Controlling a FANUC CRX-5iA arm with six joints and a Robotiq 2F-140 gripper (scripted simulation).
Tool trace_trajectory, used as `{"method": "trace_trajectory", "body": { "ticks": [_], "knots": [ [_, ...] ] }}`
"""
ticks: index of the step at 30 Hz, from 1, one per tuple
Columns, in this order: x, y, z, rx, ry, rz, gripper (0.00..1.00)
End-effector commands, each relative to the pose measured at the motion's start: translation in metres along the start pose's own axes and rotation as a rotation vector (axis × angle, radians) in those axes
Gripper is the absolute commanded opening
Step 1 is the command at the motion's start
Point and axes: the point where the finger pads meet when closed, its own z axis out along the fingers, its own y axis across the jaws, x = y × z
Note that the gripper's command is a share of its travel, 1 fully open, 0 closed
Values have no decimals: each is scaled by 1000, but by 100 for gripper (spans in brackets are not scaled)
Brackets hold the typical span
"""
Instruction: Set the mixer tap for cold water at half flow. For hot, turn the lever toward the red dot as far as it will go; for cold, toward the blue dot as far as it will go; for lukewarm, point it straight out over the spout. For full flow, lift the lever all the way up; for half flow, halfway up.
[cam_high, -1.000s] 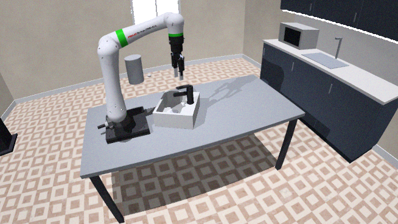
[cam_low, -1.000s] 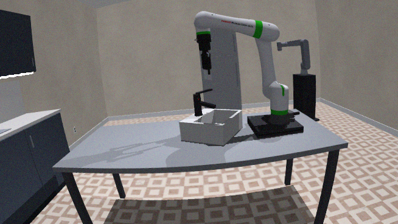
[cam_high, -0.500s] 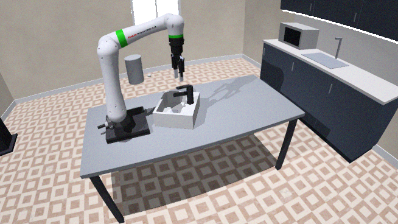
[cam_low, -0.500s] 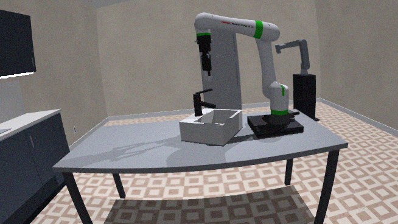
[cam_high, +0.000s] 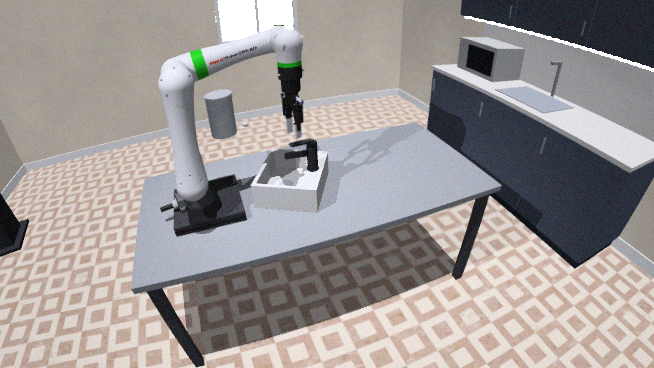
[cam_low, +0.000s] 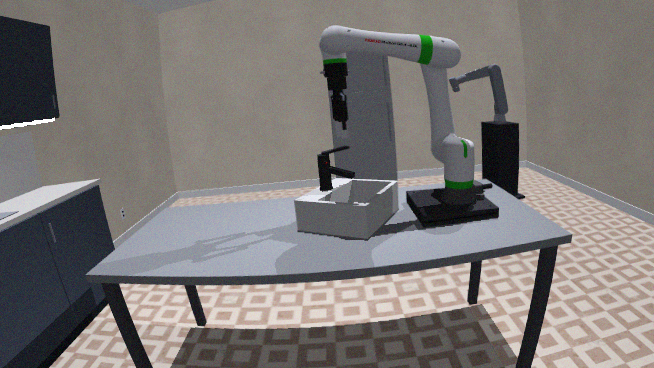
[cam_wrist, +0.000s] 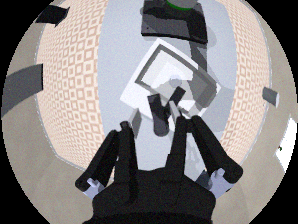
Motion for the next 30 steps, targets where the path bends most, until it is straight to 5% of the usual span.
{"method": "trace_trajectory", "body": {
  "ticks": [1, 30],
  "knots": [
    [0, 0, 4, 0, -1, 0, 40],
    [0, 0, 23, 0, -1, 0, 40]
  ]
}}
